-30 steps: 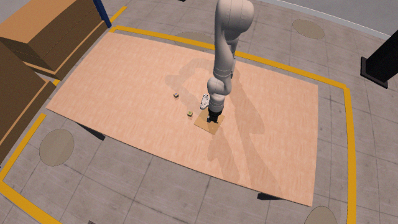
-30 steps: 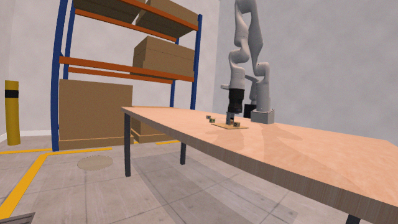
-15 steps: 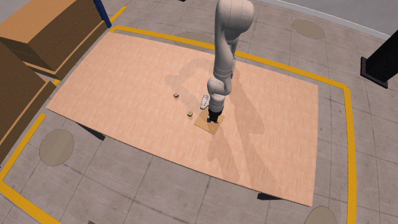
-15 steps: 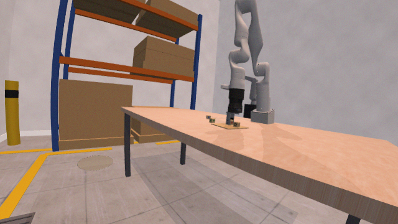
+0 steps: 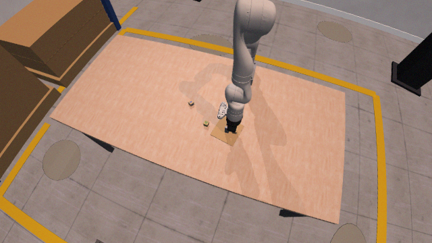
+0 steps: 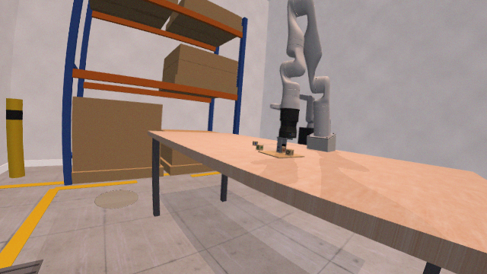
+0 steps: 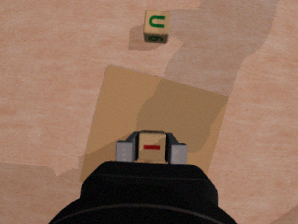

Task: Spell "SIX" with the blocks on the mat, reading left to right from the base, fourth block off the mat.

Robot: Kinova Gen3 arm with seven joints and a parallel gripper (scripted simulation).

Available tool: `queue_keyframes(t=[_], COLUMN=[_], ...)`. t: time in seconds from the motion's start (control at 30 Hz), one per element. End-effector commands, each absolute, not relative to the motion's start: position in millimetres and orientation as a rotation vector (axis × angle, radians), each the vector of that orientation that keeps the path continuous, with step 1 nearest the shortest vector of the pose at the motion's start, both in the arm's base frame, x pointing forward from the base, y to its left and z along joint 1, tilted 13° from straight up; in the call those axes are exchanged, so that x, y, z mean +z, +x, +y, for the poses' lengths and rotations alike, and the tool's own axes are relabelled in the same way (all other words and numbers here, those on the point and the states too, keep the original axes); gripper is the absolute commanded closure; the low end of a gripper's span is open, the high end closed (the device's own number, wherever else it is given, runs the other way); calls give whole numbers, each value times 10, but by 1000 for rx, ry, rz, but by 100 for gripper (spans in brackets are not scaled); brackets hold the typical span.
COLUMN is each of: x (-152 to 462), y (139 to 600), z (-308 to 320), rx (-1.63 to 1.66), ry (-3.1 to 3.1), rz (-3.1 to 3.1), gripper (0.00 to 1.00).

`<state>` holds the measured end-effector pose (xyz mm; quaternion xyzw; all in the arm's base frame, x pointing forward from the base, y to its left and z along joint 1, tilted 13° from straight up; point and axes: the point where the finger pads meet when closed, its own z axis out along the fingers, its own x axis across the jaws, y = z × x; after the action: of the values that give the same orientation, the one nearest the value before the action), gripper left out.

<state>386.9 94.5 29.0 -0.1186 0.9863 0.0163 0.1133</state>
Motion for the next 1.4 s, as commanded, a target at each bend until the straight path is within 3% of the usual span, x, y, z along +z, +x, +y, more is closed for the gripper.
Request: queue_keyframes(t=[0.0, 1.37], x=[295, 251], y=[3873, 3883], z=[946, 949], rx=[48, 48], ry=[-348, -348], rz=[2892, 2892], gripper=[51, 51])
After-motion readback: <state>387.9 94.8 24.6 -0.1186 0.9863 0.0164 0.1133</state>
